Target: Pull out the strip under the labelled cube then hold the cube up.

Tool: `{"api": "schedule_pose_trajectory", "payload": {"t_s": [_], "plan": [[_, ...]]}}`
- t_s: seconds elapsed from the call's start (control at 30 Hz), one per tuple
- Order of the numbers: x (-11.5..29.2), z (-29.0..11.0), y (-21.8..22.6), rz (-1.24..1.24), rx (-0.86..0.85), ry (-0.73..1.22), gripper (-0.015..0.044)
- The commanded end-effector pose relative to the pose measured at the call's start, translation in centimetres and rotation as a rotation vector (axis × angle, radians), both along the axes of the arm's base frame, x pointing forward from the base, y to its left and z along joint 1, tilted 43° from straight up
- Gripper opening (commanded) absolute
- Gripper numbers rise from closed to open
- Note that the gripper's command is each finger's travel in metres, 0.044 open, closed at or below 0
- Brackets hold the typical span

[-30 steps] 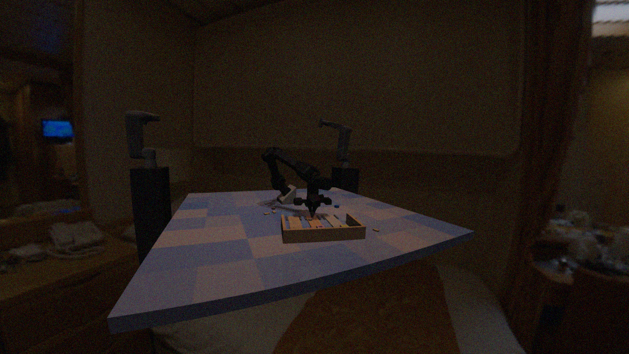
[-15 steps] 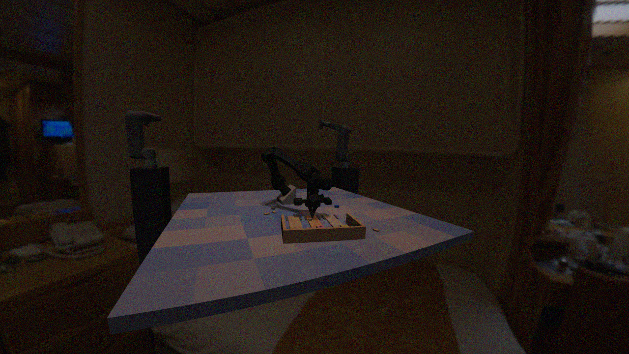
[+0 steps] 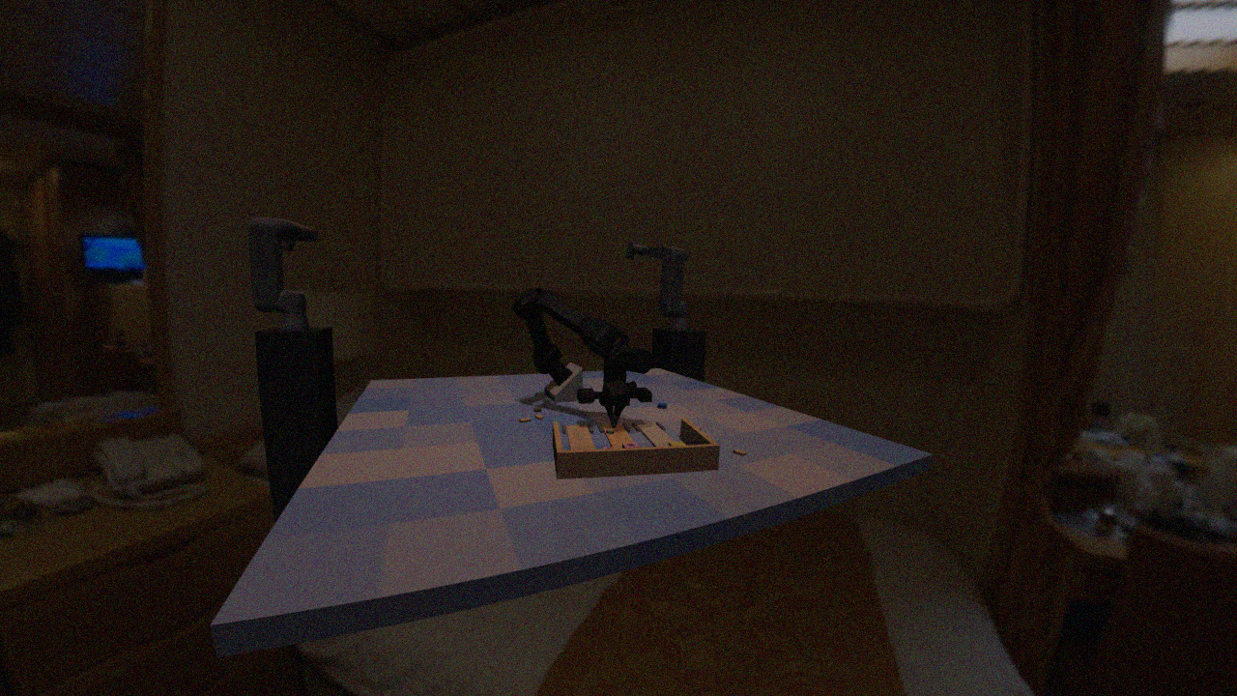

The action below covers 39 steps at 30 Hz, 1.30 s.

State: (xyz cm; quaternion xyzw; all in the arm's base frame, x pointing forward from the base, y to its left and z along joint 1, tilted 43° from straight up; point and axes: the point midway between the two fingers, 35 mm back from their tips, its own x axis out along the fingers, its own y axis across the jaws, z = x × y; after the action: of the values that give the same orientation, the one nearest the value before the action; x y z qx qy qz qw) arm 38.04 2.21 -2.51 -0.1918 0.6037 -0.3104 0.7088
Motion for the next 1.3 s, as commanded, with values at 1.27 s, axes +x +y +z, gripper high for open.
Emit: {"api": "schedule_pose_trajectory", "payload": {"t_s": [1.27], "plan": [[-6.6,-1.7,0.5,-0.004,-0.003,0.011,0.0]]}}
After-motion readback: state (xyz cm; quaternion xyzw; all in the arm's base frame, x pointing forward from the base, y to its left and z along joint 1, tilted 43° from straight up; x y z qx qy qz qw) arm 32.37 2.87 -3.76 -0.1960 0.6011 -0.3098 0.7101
